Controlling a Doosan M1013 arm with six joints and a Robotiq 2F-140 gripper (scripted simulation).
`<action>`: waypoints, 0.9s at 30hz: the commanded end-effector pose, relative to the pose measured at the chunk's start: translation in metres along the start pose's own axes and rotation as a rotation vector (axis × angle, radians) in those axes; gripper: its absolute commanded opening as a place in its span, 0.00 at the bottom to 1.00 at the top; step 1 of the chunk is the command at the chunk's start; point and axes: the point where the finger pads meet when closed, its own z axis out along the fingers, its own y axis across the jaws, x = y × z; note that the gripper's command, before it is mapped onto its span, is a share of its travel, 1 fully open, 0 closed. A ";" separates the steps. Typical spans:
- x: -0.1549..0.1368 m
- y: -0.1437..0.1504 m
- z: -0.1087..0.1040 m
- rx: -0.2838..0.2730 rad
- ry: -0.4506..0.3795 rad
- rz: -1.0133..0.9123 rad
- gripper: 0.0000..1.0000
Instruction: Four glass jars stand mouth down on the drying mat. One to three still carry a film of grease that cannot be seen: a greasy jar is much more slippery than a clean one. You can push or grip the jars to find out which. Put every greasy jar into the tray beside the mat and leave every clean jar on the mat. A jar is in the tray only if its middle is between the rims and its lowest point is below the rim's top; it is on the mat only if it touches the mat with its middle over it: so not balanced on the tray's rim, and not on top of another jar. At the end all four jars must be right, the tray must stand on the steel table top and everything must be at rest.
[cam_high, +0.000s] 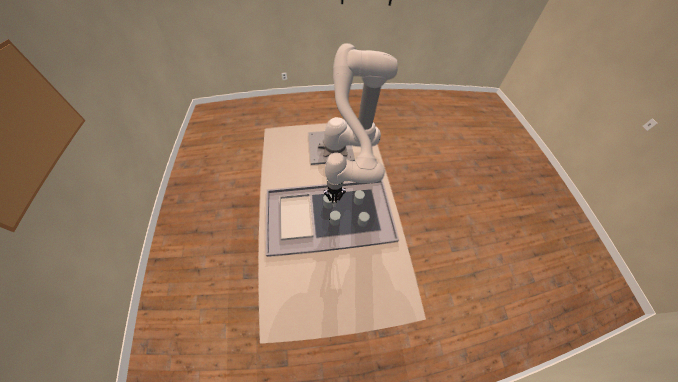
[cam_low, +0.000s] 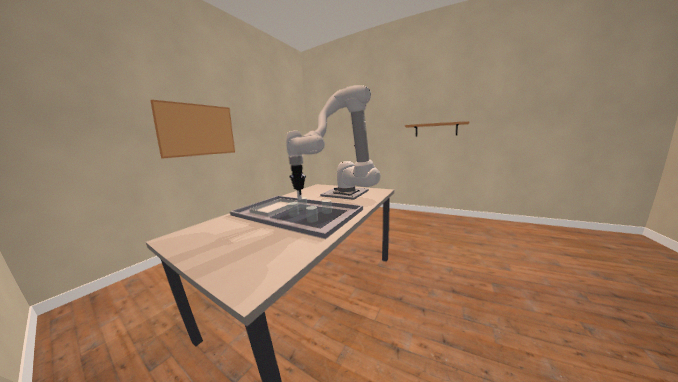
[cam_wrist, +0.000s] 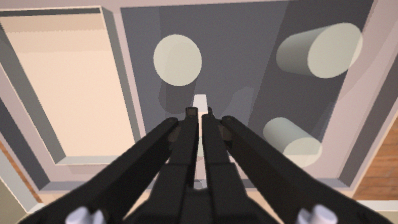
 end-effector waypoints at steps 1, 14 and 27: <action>-0.002 -0.003 -0.020 0.000 -0.004 -0.002 0.00; -0.009 0.037 -0.051 0.000 -0.004 -0.002 0.00; -0.023 0.124 -0.051 0.000 -0.004 -0.002 0.00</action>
